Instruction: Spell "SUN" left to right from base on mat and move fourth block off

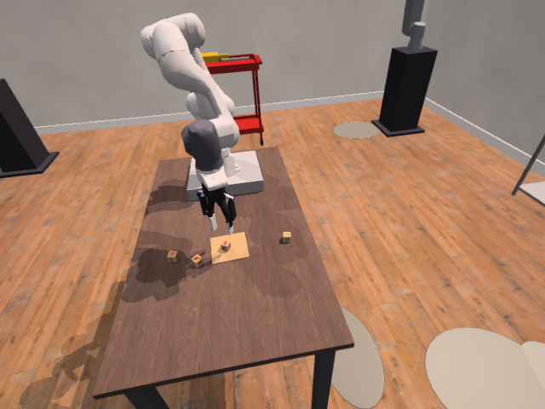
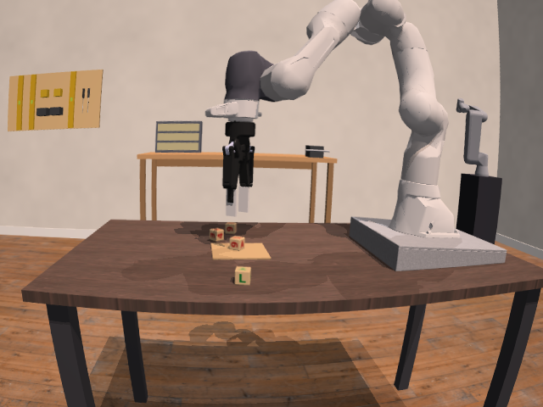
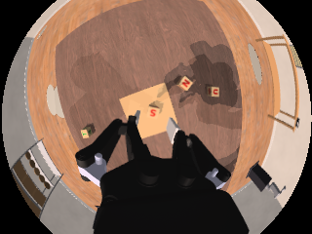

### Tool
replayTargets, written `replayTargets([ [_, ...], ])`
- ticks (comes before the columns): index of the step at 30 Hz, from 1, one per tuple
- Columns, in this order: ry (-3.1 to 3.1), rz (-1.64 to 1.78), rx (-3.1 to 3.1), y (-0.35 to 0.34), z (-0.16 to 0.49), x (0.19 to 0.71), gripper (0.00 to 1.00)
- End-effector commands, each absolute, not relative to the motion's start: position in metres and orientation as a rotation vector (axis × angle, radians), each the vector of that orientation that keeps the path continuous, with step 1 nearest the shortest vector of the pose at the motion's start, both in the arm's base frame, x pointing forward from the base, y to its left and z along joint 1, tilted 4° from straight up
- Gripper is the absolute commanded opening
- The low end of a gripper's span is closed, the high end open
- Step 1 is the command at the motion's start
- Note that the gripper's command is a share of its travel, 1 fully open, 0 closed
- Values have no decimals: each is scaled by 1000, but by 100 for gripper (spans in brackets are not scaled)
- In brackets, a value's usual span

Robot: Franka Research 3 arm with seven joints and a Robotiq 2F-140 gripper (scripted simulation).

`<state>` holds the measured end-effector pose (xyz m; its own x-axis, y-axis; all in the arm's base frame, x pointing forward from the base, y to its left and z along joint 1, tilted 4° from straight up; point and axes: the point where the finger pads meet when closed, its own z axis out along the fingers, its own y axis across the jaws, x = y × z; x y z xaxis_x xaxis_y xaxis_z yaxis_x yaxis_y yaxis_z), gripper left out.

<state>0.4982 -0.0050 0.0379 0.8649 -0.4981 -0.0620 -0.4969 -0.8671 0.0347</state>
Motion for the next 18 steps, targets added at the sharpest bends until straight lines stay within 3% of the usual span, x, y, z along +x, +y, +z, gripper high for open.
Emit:
replayTargets([
  [1,-813,-108,3014,-5,35,498,40],
  [18,-813,-108,3014,-5,15,496,40],
])
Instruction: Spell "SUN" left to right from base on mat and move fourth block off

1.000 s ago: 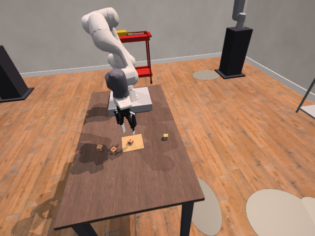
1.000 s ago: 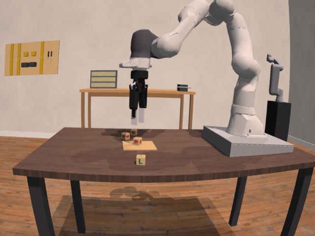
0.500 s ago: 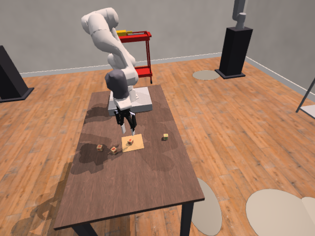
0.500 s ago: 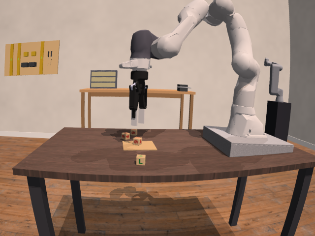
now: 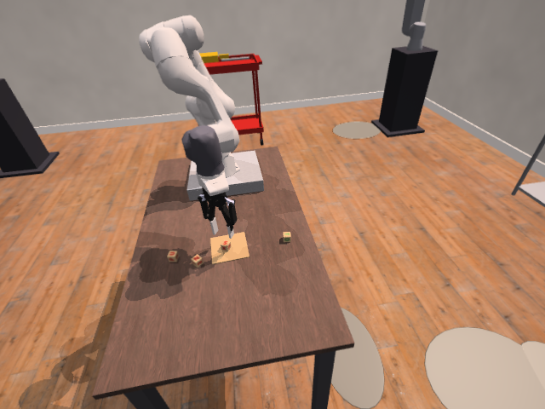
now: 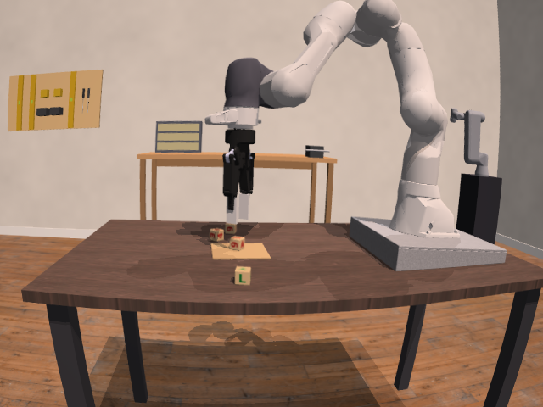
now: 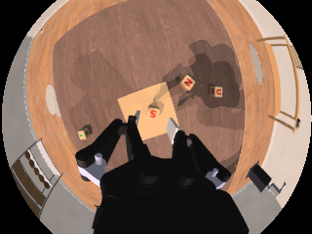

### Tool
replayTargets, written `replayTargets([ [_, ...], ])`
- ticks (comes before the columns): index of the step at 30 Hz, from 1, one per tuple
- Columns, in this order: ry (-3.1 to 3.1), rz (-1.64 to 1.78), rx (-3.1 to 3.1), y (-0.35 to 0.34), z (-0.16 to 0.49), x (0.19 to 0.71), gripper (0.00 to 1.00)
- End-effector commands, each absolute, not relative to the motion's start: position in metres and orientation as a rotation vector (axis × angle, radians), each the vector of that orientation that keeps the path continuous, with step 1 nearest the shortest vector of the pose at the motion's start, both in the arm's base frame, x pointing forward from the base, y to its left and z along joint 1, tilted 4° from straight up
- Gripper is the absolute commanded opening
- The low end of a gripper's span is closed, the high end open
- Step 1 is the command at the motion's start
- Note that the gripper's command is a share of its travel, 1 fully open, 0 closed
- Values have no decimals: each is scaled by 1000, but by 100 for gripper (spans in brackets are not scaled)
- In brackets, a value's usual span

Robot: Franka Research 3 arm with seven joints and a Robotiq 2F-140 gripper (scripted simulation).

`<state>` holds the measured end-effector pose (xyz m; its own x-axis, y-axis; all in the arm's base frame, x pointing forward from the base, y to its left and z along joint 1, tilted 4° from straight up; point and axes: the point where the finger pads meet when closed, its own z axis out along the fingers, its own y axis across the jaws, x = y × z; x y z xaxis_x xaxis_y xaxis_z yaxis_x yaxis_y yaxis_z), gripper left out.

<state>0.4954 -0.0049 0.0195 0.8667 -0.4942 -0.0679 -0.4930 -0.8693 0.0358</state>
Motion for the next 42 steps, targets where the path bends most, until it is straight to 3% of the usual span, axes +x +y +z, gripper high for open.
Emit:
replayTargets([
  [1,-813,-108,3014,-5,13,496,40],
  [42,-813,-108,3014,-5,-13,494,40],
])
